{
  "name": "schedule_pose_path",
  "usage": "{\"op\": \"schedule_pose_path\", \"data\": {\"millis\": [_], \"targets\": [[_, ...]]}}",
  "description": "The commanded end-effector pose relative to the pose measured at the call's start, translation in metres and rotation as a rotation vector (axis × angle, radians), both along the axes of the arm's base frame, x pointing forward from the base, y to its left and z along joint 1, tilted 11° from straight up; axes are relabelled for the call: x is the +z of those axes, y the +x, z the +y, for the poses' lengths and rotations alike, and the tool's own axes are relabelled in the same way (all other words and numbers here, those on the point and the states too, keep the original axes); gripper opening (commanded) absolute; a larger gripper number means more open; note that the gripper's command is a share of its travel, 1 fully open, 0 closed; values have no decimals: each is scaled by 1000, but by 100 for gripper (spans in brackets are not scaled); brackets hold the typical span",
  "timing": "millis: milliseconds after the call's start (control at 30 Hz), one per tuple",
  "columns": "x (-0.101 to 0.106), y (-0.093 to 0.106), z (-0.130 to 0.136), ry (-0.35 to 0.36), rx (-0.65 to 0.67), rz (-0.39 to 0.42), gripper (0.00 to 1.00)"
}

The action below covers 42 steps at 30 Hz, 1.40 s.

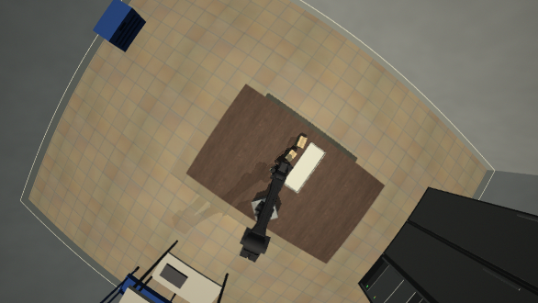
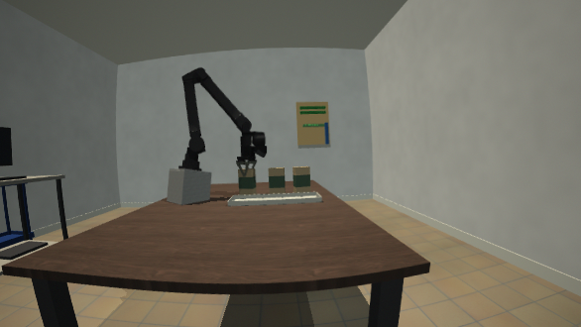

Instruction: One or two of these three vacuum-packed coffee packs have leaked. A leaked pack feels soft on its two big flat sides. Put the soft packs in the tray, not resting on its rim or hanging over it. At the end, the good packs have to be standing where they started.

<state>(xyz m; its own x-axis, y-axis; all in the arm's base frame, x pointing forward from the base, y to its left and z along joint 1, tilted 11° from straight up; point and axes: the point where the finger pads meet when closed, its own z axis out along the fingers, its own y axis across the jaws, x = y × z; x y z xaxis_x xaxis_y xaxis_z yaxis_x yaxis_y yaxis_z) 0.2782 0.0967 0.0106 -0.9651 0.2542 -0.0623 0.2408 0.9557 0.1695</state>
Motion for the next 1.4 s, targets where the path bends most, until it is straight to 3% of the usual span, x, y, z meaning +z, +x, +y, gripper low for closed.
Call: {"op": "schedule_pose_path", "data": {"millis": [0, 667, 700, 1367], "targets": [[3, 7, 5, 6, 0, -26, 77], [3, 7, 5, 6, 0, -26, 77], [3, 7, 5, 6, 0, -26, 24], [3, 7, 5, 7, 0, -26, 24]]}}
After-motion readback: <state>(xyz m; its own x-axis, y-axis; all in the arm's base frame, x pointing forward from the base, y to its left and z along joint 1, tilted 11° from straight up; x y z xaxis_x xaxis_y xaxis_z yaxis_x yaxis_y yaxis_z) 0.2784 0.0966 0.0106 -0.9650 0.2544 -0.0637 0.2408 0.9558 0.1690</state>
